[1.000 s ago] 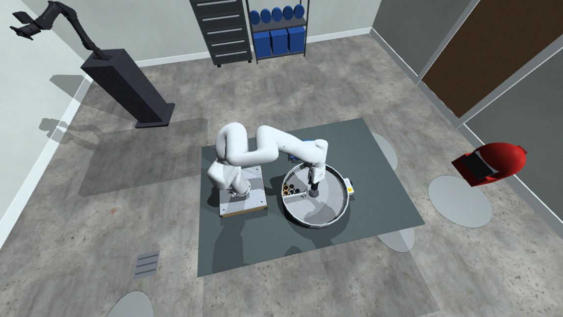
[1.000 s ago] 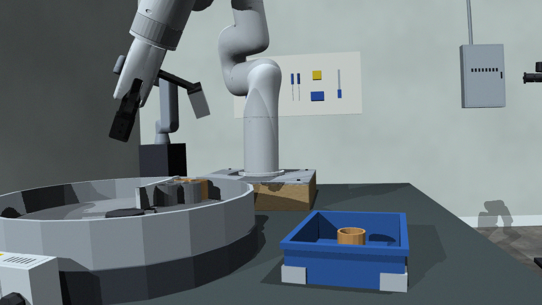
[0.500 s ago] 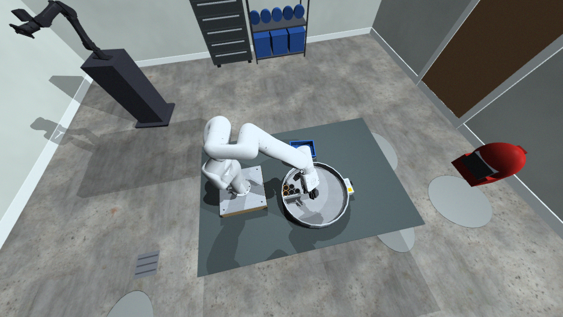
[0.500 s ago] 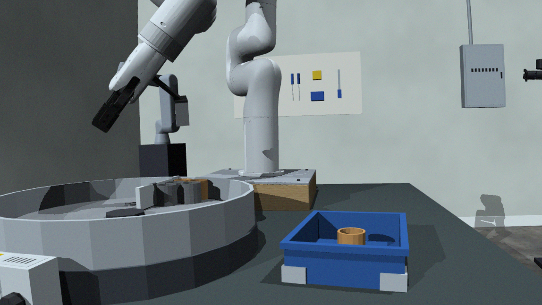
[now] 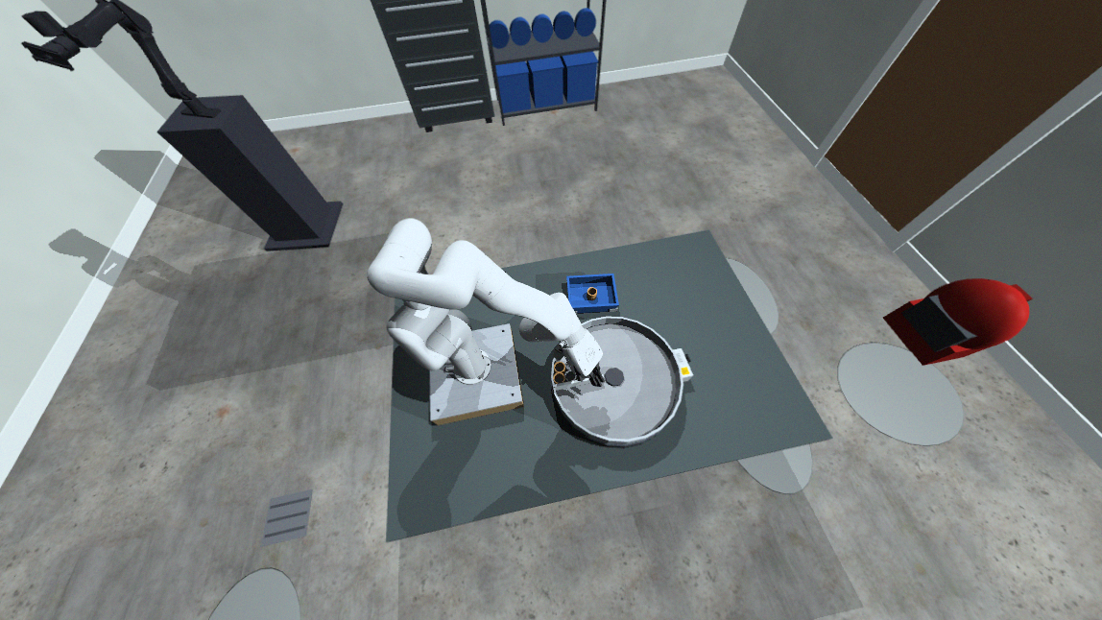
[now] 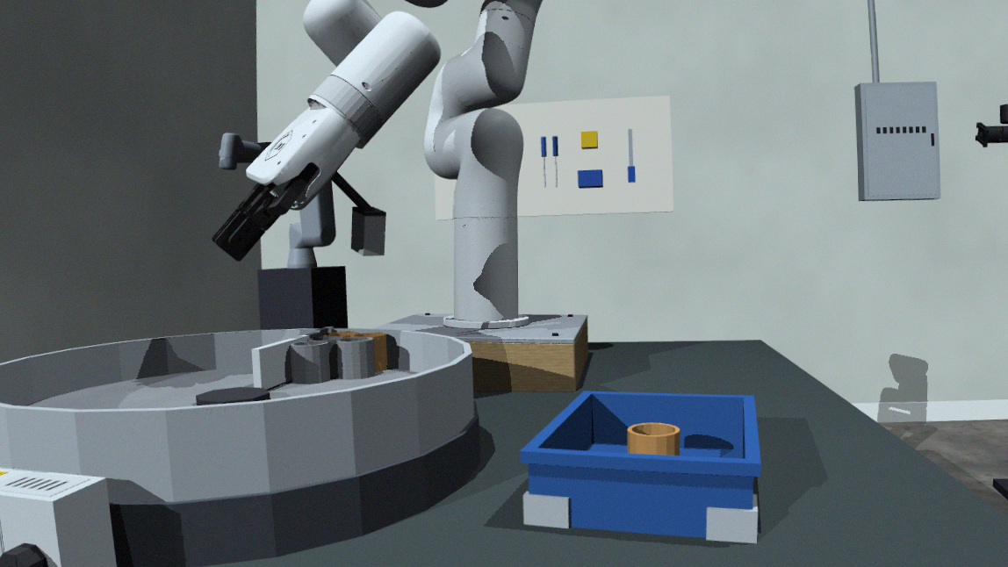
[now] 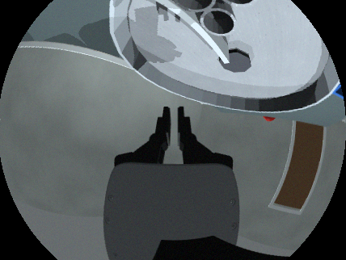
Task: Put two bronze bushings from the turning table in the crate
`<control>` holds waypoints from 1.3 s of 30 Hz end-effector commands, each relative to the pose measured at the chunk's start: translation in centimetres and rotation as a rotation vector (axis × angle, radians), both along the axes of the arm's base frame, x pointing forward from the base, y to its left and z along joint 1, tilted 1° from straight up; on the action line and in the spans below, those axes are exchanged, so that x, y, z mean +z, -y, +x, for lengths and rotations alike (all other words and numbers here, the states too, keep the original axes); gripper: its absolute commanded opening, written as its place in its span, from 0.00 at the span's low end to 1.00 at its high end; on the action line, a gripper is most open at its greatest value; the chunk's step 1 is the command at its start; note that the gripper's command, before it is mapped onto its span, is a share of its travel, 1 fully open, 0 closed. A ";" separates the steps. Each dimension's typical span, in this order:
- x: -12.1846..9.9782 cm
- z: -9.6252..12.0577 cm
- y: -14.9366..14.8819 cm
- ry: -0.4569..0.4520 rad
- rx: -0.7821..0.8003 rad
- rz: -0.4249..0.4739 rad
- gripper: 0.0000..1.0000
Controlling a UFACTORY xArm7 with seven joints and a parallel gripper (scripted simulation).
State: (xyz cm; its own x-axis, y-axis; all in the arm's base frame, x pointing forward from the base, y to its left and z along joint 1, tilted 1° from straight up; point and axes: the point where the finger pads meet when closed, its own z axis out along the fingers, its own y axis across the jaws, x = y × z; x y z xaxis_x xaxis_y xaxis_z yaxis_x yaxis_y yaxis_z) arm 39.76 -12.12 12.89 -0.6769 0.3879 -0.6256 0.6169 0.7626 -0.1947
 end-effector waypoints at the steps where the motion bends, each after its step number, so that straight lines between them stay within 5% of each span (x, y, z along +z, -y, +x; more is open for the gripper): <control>1: -0.6 -1.4 -1.4 0.067 0.098 0.019 0.10; 23: -4.0 -8.2 -8.5 0.100 0.358 0.157 0.10; 39: -4.8 -10.1 -10.3 0.098 0.416 0.193 0.10</control>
